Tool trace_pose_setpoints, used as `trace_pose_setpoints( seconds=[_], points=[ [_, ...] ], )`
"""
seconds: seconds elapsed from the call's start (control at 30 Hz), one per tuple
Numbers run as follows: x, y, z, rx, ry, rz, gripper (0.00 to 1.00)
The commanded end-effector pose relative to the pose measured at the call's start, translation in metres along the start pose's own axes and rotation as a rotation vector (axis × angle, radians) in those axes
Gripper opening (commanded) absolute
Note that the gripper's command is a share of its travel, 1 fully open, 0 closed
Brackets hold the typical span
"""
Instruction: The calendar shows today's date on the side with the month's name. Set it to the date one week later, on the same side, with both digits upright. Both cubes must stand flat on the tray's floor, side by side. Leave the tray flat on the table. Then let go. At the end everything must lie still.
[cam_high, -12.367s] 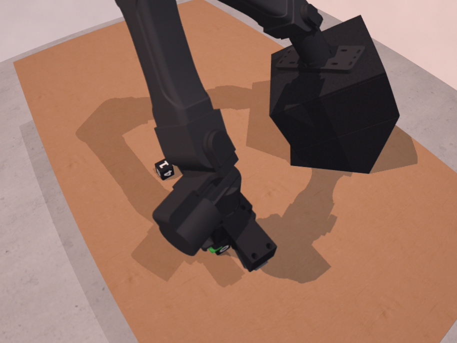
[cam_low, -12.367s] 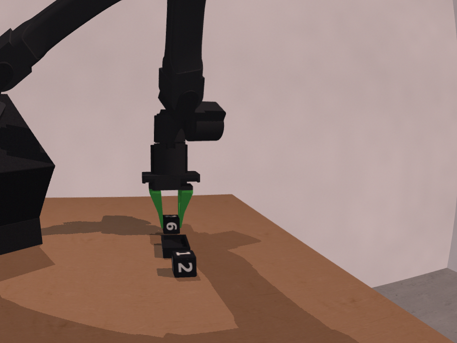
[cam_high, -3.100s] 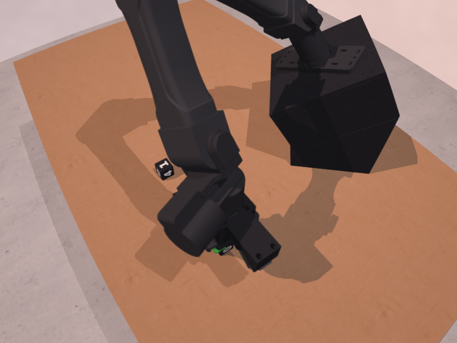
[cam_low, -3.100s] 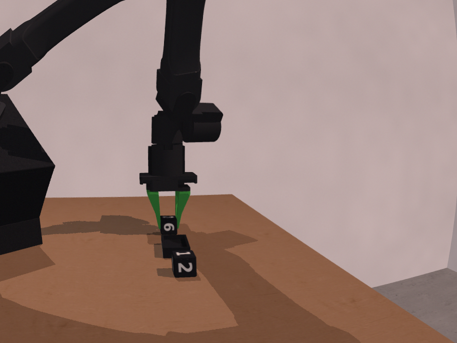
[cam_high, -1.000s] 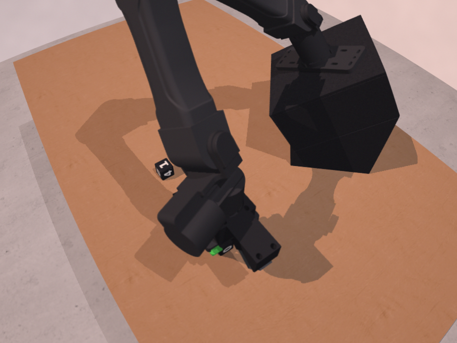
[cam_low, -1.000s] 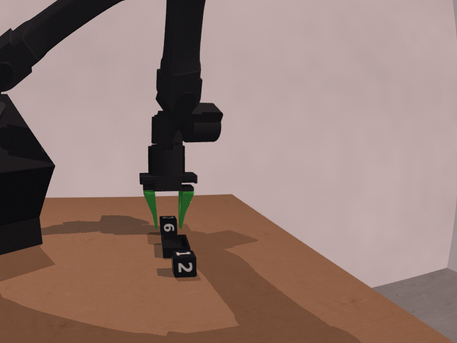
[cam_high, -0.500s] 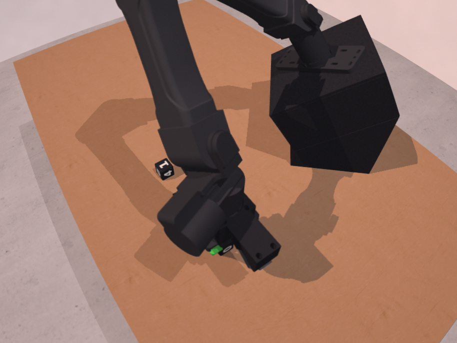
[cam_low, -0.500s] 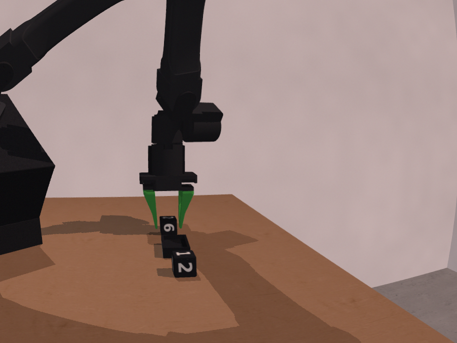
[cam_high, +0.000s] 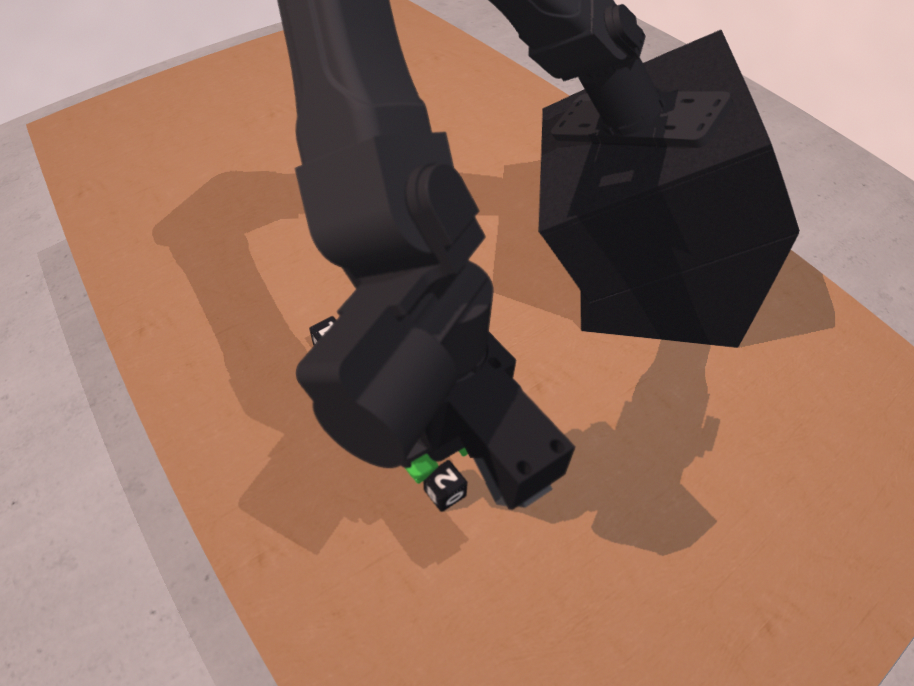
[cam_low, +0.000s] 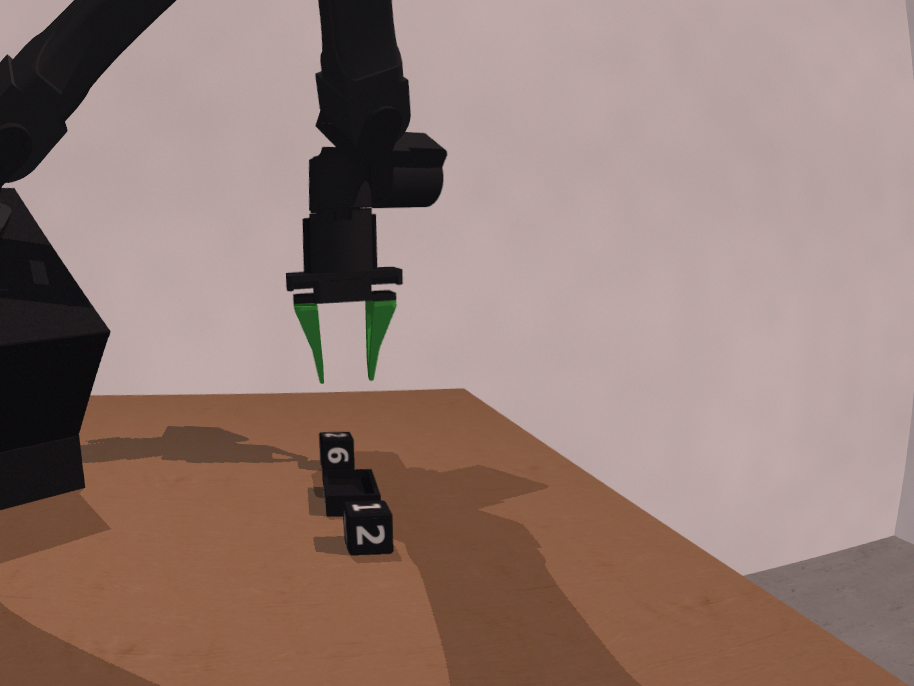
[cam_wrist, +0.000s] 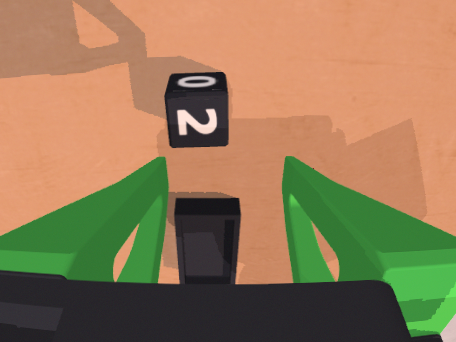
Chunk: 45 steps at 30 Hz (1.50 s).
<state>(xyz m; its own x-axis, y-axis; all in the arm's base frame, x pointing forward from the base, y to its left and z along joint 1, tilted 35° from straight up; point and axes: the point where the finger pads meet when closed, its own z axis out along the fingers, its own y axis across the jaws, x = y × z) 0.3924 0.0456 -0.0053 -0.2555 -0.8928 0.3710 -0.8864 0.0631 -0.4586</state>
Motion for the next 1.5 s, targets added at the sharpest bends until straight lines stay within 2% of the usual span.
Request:
trace_pose_setpoints(
  seconds=[0.0, 0.13, 0.3, 0.33, 1.1, 1.13, 1.23, 1.4, 1.47],
  points=[
    [-0.003, -0.003, -0.020, -0.007, -0.005, 0.004, 0.45],
    [-0.003, -0.003, -0.031, -0.008, -0.005, 0.004, 0.45],
    [-0.003, 0.000, -0.033, -0.014, -0.002, 0.000, 0.45],
    [-0.003, 0.001, -0.033, -0.014, -0.002, -0.001, 1.00],
    [0.001, 0.007, -0.030, -0.029, 0.001, 0.005, 1.00],
    [0.012, 0.011, -0.024, -0.049, 0.015, 0.041, 1.00],
    [0.035, 0.001, -0.020, -0.043, 0.004, 0.232, 1.00],
    [0.056, -0.003, -0.018, -0.049, 0.005, 0.384, 1.00],
    [0.073, -0.005, -0.016, -0.052, 0.006, 0.503, 1.00]
  ],
)
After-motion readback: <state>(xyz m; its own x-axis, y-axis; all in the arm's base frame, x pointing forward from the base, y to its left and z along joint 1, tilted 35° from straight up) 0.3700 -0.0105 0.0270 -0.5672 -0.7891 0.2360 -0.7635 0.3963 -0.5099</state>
